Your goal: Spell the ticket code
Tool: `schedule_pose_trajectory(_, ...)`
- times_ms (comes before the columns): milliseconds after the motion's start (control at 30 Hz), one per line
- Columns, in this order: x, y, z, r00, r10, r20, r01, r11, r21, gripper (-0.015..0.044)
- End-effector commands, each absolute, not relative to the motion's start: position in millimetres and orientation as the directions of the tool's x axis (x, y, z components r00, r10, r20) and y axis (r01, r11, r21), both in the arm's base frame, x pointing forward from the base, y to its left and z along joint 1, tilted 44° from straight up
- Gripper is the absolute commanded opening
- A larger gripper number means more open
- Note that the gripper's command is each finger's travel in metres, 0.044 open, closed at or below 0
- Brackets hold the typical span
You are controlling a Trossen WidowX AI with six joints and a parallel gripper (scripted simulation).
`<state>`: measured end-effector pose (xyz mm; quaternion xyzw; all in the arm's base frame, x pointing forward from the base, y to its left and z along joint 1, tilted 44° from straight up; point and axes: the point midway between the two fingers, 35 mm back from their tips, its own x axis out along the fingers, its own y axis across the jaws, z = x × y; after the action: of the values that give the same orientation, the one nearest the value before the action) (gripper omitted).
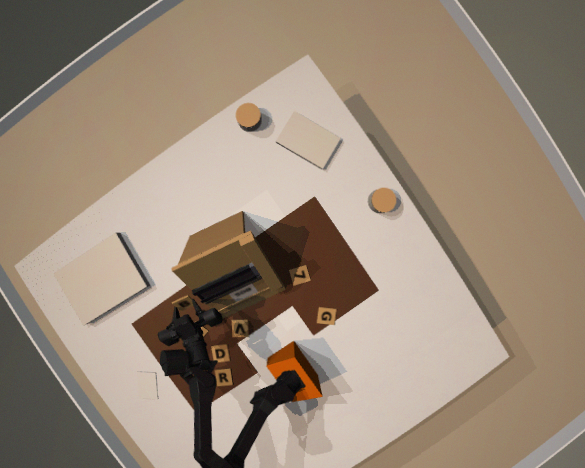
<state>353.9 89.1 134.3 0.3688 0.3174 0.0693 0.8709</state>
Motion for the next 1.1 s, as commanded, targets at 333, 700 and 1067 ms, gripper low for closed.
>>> schedule_pose_trajectory(333, 353.3, 83.8, 128.9, 0.789, 0.356, -0.501, 0.109, 0.721, 0.684, 0.0000)
schedule_pose_trajectory(700, 352.8, 79.8, 125.0, 0.789, 0.356, -0.501, 0.109, 0.721, 0.684, 0.0000)
schedule_pose_trajectory(1067, 352.3, 75.8, 121.2, 0.789, 0.356, -0.501, 0.110, 0.721, 0.684, 0.0000)
